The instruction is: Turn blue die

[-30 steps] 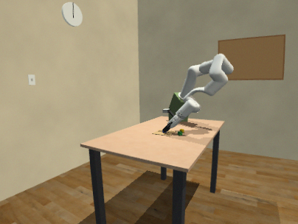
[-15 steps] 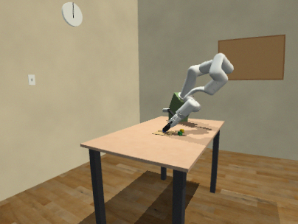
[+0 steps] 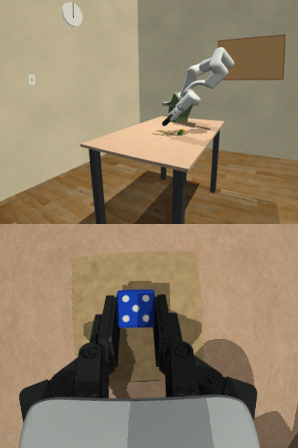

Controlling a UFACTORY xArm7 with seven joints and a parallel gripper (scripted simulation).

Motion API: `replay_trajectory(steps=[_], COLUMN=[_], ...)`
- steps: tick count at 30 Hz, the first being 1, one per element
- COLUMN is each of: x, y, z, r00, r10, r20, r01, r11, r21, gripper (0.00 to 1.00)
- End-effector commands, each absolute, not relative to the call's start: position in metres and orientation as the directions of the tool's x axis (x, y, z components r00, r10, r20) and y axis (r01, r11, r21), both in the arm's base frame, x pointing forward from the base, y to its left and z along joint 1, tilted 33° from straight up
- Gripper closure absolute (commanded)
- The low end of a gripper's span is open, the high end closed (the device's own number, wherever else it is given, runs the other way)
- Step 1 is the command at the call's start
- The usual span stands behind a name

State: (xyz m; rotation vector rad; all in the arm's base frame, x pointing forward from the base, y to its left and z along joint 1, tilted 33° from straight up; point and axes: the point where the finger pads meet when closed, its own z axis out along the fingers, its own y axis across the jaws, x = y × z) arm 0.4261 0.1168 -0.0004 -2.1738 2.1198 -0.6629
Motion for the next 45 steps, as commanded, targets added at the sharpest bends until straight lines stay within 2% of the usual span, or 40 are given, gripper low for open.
replay_trajectory(steps=[1, 23, 32, 45], x=[0.424, 0.420, 0.412, 0.422], y=[0.113, 0.107, 0.104, 0.104], z=[0.009, 0.014, -0.001, 0.017], r00=[-0.023, -0.019, 0.024, 0.061], r10=[-0.960, -0.963, -0.988, -0.998], r20=[0.278, 0.268, 0.150, 0.033], r01=[-0.946, -0.949, -0.962, -0.946], r11=[-0.068, -0.067, -0.064, -0.068], r21=[-0.316, -0.308, -0.267, -0.316], gripper=[0.79, 0.79, 0.79, 0.79])
